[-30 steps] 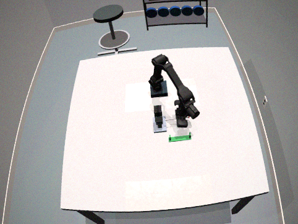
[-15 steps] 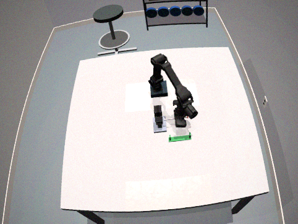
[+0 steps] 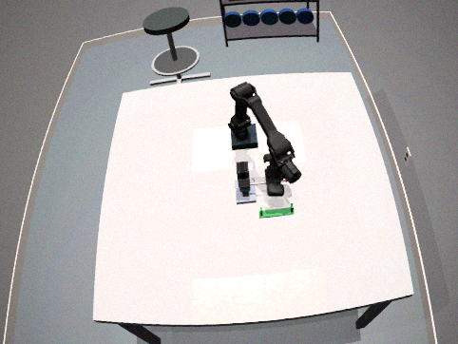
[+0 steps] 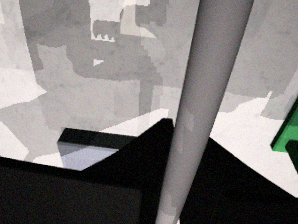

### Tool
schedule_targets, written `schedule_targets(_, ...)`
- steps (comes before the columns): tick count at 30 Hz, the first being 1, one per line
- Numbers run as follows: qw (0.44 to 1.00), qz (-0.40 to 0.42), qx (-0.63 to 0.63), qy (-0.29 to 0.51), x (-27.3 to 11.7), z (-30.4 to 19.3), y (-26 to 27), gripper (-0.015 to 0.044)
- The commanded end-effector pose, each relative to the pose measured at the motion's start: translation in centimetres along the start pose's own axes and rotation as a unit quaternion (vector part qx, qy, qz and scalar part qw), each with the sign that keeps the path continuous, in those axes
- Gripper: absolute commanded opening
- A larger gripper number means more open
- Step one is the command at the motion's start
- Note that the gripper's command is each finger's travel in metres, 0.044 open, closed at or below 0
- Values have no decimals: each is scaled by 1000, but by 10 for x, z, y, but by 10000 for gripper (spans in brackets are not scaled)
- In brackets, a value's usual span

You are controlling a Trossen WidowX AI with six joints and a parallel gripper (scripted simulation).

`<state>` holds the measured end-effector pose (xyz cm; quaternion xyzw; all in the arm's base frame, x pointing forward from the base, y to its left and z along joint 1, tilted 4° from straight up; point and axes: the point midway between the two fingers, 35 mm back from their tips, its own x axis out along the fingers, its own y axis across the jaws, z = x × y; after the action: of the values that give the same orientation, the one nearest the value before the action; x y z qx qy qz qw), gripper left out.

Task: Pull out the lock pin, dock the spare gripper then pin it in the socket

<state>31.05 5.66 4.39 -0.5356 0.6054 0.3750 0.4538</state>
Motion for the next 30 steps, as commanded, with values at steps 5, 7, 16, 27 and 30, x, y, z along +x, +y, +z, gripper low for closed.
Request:
schedule_targets(5,1000,-1,-2,2,1,-6,0,0)
schedule_targets(7,1000,-1,-2,2,2,-7,0,0)
schedule_targets(16,1000,-2,-2,2,3,-12,1,0)
schedule_targets(27,1000,-3,-2,2,5,-17,2,0)
schedule_targets(30,1000,-4,-2,2,5,-19,1,0)
